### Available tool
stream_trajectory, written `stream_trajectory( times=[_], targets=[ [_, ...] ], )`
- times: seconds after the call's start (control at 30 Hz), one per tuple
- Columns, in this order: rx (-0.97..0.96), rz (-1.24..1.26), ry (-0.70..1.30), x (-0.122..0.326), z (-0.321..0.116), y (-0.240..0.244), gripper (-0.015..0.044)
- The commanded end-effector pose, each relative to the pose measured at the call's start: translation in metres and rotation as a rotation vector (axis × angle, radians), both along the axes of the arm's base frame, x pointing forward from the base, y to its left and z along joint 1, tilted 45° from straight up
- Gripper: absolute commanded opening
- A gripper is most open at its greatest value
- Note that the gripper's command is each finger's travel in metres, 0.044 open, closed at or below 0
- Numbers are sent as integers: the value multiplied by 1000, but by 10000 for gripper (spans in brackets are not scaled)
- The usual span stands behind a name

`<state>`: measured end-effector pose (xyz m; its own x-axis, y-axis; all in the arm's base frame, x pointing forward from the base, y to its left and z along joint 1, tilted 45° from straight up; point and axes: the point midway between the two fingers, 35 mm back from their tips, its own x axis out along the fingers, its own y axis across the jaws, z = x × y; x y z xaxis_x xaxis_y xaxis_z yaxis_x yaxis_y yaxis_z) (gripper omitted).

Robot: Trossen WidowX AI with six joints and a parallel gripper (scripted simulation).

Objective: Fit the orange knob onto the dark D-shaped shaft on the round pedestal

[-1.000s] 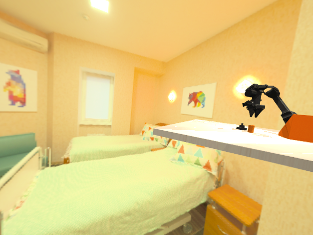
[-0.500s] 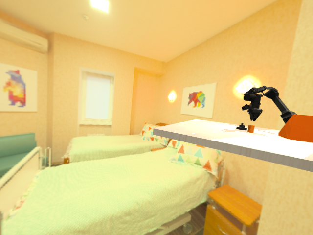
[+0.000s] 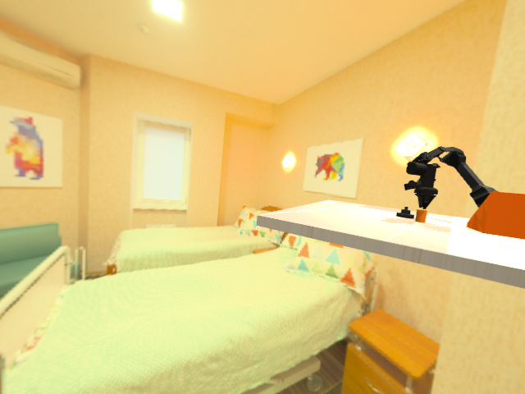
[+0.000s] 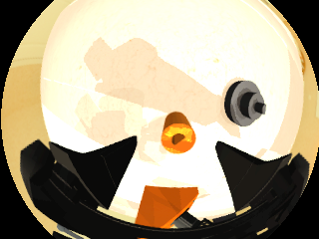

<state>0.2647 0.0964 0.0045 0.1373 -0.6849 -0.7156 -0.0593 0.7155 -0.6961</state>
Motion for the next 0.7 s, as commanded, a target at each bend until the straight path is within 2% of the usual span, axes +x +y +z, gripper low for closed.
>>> stream_trajectory(
  times=[0.0,0.67],
  targets=[
    [-6,5,1,2,-6,-6,440],
    [-7,5,0,6,-28,-28,440]
  ],
)
